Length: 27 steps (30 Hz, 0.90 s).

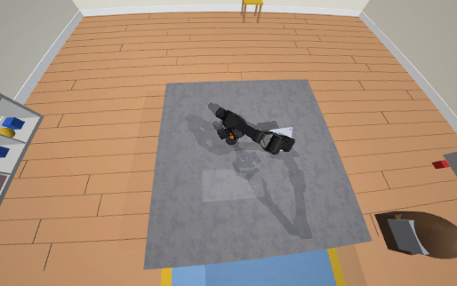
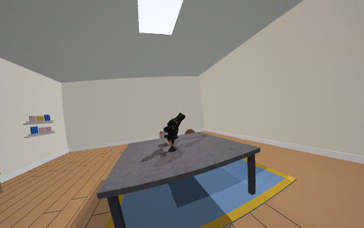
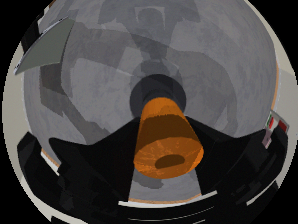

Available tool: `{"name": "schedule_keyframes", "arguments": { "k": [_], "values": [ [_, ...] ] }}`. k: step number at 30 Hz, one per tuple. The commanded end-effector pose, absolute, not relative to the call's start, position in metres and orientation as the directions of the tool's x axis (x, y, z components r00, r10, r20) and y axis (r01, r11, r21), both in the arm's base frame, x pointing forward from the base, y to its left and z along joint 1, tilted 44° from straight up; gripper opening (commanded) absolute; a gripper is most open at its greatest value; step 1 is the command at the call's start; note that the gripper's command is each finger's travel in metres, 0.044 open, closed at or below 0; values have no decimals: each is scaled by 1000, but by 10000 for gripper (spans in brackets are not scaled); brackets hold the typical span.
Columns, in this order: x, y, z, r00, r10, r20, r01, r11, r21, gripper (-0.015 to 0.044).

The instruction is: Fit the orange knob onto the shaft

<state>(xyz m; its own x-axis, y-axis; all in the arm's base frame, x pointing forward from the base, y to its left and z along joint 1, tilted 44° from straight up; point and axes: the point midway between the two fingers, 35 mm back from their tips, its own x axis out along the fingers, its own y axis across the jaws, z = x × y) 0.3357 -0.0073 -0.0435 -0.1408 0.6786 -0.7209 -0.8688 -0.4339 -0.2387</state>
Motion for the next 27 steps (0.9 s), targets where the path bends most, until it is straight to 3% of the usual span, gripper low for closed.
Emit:
{"name": "schedule_keyframes", "arguments": {
  "k": [1,27],
  "values": [
    [338,-8,-43,-137,679,-722,-867,-435,-244,0],
    [335,-5,-47,-137,679,-721,-840,-466,-278,0]
  ]
}}
